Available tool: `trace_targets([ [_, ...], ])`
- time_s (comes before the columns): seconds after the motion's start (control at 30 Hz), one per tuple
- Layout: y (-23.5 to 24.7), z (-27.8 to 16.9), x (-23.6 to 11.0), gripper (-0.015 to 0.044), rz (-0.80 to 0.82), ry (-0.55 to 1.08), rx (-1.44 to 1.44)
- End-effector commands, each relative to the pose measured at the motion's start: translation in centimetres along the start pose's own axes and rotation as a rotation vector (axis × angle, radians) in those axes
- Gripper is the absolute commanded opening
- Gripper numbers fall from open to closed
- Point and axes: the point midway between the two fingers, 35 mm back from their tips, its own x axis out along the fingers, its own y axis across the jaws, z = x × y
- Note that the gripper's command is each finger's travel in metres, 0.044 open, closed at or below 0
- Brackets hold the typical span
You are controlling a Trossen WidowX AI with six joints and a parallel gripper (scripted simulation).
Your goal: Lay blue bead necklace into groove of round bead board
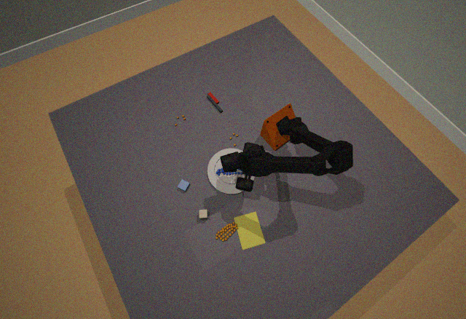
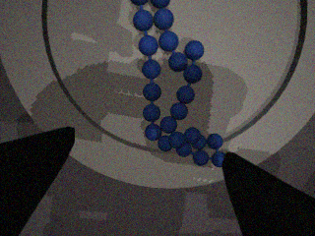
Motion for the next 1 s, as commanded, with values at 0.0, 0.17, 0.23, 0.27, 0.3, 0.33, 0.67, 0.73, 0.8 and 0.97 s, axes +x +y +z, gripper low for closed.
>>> trace_targets([
  [0.0,-0.1,0.0,0.0,0.0440,-0.003,0.001,-0.001],
  [0.17,-0.1,0.0,0.0,0.0440,-0.003,0.001,-0.001],
  [0.23,-0.1,0.0,0.0,0.0440,-0.003,0.001,-0.001],
  [0.27,-0.1,0.0,0.0,0.0440,-0.003,0.001,-0.001],
  [0.3,-0.1,0.0,0.0,0.0440,-0.003,0.001,-0.001],
  [0.33,-0.1,0.0,0.0,0.0440,-0.003,0.001,-0.001],
  [0.67,-0.1,0.0,0.0,0.0440,-0.003,0.001,-0.001],
  [0.73,-0.1,0.0,0.0,0.0433,-0.004,0.001,-0.014],
  [0.8,-0.6,0.1,-0.4,0.0420,-0.008,-0.001,-0.116],
  [0.97,-2.3,0.0,-1.7,0.0387,-0.010,-0.002,-0.510],
])
